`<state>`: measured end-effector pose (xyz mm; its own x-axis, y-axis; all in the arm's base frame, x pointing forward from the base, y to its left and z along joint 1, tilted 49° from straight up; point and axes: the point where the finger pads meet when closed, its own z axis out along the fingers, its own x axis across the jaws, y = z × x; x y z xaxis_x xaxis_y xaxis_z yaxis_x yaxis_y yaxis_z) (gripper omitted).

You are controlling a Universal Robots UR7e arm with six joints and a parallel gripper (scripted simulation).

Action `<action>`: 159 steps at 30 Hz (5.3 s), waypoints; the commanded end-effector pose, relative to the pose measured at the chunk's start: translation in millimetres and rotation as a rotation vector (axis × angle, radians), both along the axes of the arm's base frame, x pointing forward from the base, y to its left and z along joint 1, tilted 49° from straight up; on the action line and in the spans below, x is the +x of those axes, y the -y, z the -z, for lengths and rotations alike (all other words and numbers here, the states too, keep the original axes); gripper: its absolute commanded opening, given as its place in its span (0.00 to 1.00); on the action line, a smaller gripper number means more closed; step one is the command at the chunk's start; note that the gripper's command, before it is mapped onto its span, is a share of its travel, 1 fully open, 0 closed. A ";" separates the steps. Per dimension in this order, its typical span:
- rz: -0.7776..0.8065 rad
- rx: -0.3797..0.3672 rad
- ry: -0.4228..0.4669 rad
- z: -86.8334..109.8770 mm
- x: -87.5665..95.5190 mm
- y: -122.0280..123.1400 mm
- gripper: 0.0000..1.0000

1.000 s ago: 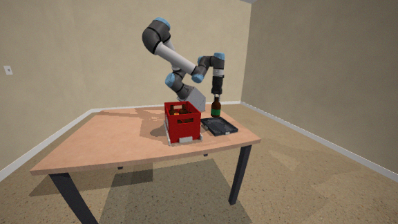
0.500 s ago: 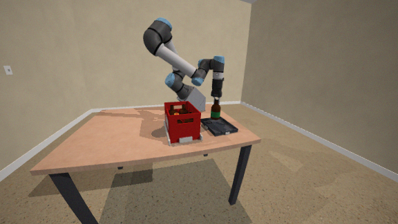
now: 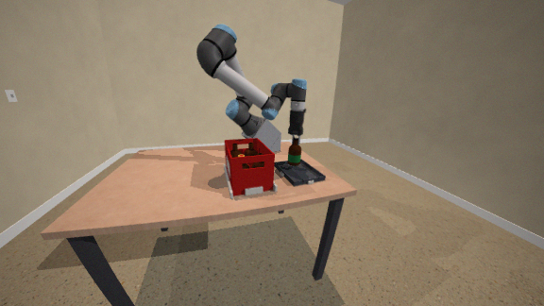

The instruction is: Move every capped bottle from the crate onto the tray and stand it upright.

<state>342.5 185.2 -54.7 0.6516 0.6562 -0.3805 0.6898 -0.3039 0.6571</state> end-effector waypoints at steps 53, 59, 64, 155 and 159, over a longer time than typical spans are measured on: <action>-0.002 0.001 0.001 12.4 6.1 13.2 0.00; -0.001 0.001 0.001 12.6 6.3 13.5 0.00; -0.002 0.001 0.001 13.8 6.8 14.7 0.00; -0.002 0.001 0.001 -13.2 -6.3 -13.9 1.00; -0.002 0.001 0.001 -17.6 -8.4 -18.5 1.00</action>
